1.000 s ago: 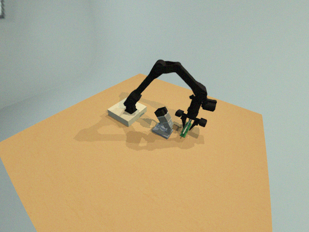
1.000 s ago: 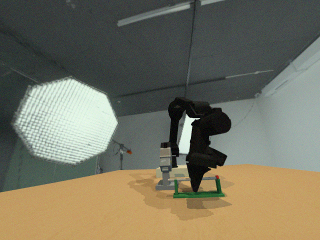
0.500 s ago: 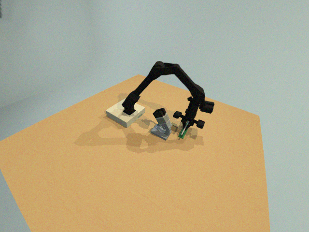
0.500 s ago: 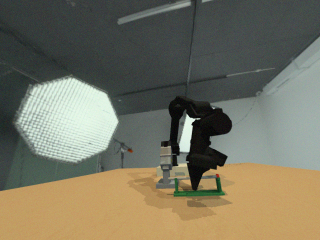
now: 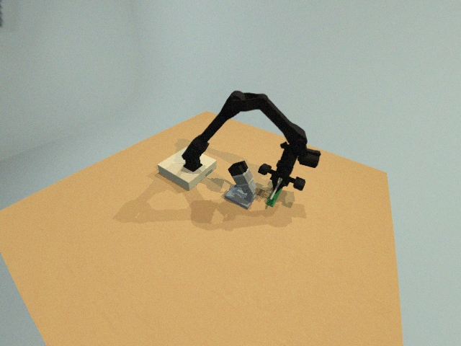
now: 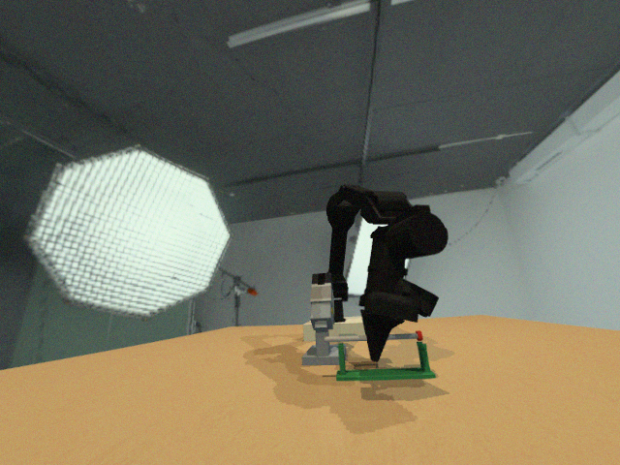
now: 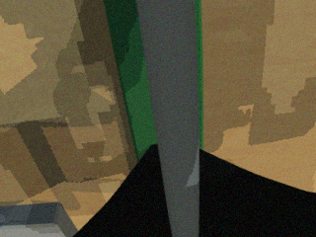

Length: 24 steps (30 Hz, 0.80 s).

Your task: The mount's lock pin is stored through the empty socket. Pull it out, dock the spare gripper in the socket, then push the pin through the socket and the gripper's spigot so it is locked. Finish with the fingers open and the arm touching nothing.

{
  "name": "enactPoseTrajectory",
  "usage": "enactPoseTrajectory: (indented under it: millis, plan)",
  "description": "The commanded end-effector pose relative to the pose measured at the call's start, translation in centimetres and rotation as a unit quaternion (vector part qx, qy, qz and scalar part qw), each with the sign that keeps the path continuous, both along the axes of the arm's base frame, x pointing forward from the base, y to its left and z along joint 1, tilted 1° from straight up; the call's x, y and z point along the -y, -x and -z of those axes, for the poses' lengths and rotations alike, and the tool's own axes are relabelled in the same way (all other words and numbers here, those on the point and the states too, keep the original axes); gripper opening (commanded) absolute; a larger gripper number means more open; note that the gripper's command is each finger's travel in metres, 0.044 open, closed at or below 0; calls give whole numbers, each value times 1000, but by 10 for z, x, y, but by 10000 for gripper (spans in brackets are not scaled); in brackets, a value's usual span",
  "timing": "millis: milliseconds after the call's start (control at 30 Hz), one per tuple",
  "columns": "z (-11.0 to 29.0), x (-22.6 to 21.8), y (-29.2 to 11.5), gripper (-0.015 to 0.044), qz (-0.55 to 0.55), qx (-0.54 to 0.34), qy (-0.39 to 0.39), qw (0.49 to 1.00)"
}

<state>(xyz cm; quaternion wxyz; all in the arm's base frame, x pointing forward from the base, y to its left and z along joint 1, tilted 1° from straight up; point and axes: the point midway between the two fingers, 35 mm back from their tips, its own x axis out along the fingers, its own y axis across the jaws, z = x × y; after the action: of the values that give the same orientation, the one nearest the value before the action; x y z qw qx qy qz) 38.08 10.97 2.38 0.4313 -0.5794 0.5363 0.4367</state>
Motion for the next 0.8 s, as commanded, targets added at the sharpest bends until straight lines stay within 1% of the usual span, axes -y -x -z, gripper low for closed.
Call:
enactPoseTrajectory:
  millis: [0,433,500,533,767]
  plan:
    - [-17,-1,-3,0,-1,8,-1,1000]
    - [-59,1,0,0,-1,8,-1,1000]
    - [-59,1,0,0,-1,8,-1,1000]
    - [-53,0,1,7,0,5,-2,1000]
    - [-53,0,1,0,5,5,-3,1000]
